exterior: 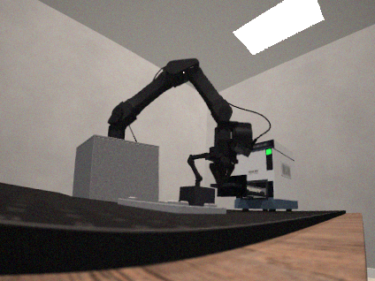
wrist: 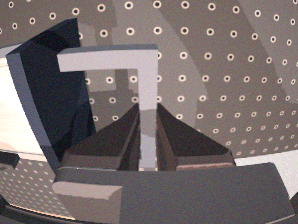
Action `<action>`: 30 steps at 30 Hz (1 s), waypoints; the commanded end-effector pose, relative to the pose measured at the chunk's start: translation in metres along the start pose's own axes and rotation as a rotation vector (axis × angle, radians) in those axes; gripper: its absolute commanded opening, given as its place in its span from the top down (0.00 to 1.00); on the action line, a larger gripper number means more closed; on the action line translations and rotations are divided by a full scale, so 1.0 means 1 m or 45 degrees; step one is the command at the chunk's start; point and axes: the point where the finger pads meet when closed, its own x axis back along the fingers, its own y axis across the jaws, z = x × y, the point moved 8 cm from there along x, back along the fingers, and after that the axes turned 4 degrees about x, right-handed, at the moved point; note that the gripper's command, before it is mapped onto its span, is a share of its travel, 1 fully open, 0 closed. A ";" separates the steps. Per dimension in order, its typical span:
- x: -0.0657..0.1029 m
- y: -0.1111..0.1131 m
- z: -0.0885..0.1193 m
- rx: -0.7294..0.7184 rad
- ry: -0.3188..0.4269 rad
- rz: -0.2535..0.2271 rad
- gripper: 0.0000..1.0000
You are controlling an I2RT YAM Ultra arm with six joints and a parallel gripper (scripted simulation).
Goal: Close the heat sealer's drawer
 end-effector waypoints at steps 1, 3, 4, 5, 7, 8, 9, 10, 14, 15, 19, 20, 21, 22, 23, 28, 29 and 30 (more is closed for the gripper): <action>0.013 0.003 -0.009 -0.002 -0.060 -0.026 1.00; 0.013 0.003 -0.009 -0.002 -0.060 -0.026 1.00; 0.013 0.003 -0.009 -0.002 -0.060 -0.026 1.00; 0.013 0.003 -0.009 -0.002 -0.060 -0.026 1.00; 0.013 0.003 -0.009 -0.002 -0.060 -0.026 1.00; 0.013 0.003 -0.009 -0.002 -0.060 -0.026 1.00; 0.013 0.003 -0.009 -0.002 -0.060 -0.026 1.00; 0.013 0.003 -0.009 -0.002 -0.060 -0.026 1.00; 0.013 0.003 -0.009 -0.002 -0.060 -0.026 1.00; 0.013 0.003 -0.009 -0.002 -0.060 -0.026 1.00; 0.013 0.003 -0.009 -0.002 -0.060 -0.026 1.00; 0.013 0.003 -0.009 -0.002 -0.060 -0.026 1.00; 0.013 0.003 -0.009 -0.002 -0.060 -0.026 1.00; 0.013 0.003 -0.009 -0.002 -0.060 -0.026 1.00; 0.013 0.003 -0.009 -0.002 -0.060 -0.026 1.00; 0.003 0.012 -0.004 0.005 -0.024 0.006 1.00; 0.003 0.014 -0.004 0.005 -0.023 0.005 1.00; 0.003 0.016 -0.003 0.005 -0.019 -0.001 1.00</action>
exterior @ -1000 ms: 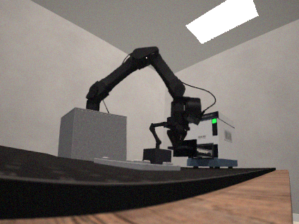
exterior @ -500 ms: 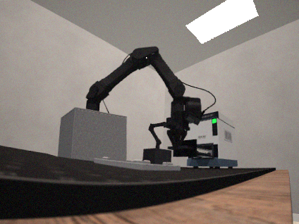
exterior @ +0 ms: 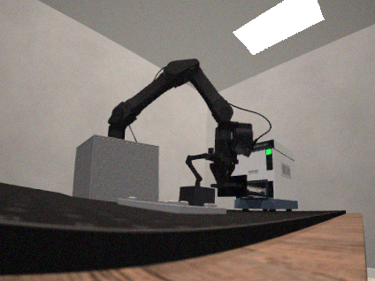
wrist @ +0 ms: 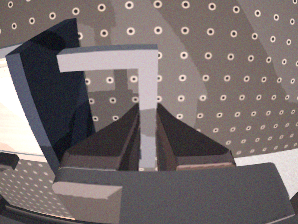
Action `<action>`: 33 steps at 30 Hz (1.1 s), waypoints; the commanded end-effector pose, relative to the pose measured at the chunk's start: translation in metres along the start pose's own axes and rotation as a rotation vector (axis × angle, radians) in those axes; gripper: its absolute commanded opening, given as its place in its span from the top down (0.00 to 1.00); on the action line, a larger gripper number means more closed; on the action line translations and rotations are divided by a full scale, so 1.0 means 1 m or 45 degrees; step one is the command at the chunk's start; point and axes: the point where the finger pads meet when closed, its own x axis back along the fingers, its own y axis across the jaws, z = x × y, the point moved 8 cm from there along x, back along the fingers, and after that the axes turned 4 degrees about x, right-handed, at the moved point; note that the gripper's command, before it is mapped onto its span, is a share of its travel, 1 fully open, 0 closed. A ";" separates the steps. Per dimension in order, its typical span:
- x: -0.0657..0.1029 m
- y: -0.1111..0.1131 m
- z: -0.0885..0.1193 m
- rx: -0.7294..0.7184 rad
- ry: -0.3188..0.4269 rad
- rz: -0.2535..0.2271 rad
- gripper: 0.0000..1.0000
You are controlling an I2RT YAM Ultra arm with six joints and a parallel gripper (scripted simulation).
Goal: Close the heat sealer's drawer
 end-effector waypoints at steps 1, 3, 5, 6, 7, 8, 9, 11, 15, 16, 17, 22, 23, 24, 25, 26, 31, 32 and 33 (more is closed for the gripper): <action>0.004 0.016 -0.003 0.003 -0.020 -0.016 1.00; 0.004 0.017 -0.003 0.003 -0.020 -0.017 1.00; 0.004 0.020 -0.004 0.002 -0.024 -0.022 1.00; 0.004 0.021 -0.003 0.003 -0.018 -0.018 1.00; 0.004 0.023 -0.003 0.003 -0.018 -0.019 1.00; 0.004 0.024 -0.003 0.003 -0.017 -0.019 1.00; 0.004 0.026 -0.003 0.003 -0.016 -0.020 1.00; 0.004 0.029 -0.003 0.003 -0.015 -0.021 1.00; 0.004 0.036 -0.003 0.003 -0.014 -0.023 1.00; 0.004 0.038 -0.003 0.003 -0.014 -0.023 1.00; 0.004 0.039 -0.004 0.003 -0.014 -0.023 1.00; 0.004 0.044 -0.004 0.003 -0.017 -0.020 1.00; 0.004 0.046 -0.004 0.003 -0.016 -0.021 1.00; 0.004 0.048 -0.004 0.003 -0.016 -0.021 1.00; 0.004 0.049 -0.004 0.003 -0.016 -0.021 1.00; 0.004 0.051 -0.004 0.003 -0.016 -0.021 1.00; 0.004 0.059 -0.006 0.002 -0.025 -0.031 1.00; 0.004 0.059 -0.007 0.001 -0.032 -0.037 1.00; 0.004 0.059 -0.007 0.001 -0.034 -0.035 1.00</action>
